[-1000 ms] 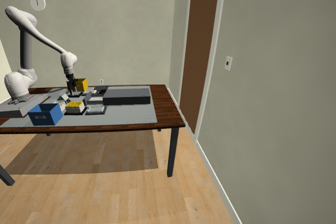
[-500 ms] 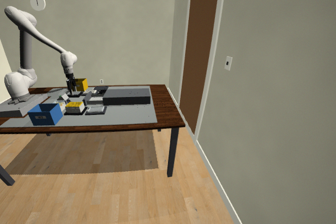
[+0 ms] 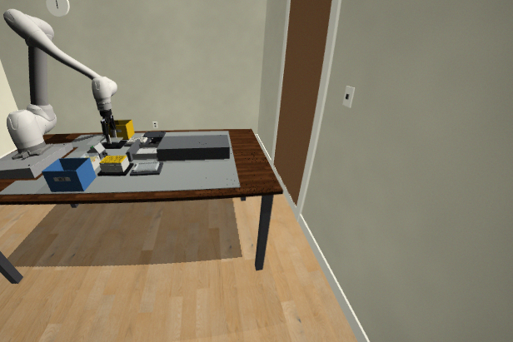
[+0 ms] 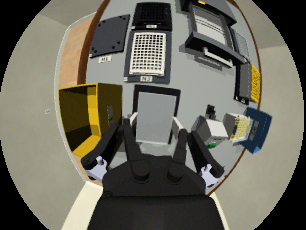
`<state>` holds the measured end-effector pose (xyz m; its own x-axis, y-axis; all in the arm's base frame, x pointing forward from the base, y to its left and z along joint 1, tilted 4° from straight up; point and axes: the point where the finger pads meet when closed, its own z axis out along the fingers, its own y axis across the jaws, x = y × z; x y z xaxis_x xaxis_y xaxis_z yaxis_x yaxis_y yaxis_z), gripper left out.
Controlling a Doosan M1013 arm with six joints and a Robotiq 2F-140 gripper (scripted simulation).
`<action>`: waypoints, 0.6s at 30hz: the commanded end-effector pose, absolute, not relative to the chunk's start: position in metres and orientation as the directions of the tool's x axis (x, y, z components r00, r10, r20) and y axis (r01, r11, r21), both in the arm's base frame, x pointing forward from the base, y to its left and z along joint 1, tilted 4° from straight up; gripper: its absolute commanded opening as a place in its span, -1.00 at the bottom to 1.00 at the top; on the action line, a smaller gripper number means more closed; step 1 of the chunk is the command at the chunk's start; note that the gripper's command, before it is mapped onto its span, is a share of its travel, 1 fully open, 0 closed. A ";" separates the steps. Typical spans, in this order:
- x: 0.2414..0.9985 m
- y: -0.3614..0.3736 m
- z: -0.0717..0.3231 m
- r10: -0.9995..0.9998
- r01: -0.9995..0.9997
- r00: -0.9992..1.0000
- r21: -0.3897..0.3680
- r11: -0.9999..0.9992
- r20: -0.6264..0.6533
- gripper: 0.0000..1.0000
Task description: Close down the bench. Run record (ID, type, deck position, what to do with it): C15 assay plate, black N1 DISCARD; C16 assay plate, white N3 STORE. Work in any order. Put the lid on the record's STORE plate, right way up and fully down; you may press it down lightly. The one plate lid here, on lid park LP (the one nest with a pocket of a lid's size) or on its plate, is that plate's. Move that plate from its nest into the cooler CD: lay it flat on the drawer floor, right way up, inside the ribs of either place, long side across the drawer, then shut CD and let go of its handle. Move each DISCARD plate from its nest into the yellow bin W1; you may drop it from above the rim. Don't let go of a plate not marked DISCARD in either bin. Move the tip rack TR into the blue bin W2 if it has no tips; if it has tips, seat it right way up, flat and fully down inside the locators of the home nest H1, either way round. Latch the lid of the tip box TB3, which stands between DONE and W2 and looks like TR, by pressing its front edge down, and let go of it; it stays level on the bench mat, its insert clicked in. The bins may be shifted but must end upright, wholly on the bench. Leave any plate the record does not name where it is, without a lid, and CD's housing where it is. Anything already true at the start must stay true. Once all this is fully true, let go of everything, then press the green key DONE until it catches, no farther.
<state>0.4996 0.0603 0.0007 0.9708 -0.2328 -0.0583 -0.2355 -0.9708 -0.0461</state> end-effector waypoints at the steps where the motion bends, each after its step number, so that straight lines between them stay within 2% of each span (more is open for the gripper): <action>1: 0.500 0.060 0.001 -0.233 -0.236 0.971 -0.046 -0.971 -0.058 -1.00; 18: 0.501 0.059 0.021 -0.233 -0.236 0.971 -0.046 -0.971 -0.058 -1.00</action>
<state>0.5006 0.0591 0.0209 0.9708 -0.2327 -0.0584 -0.2355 -0.9708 -0.0461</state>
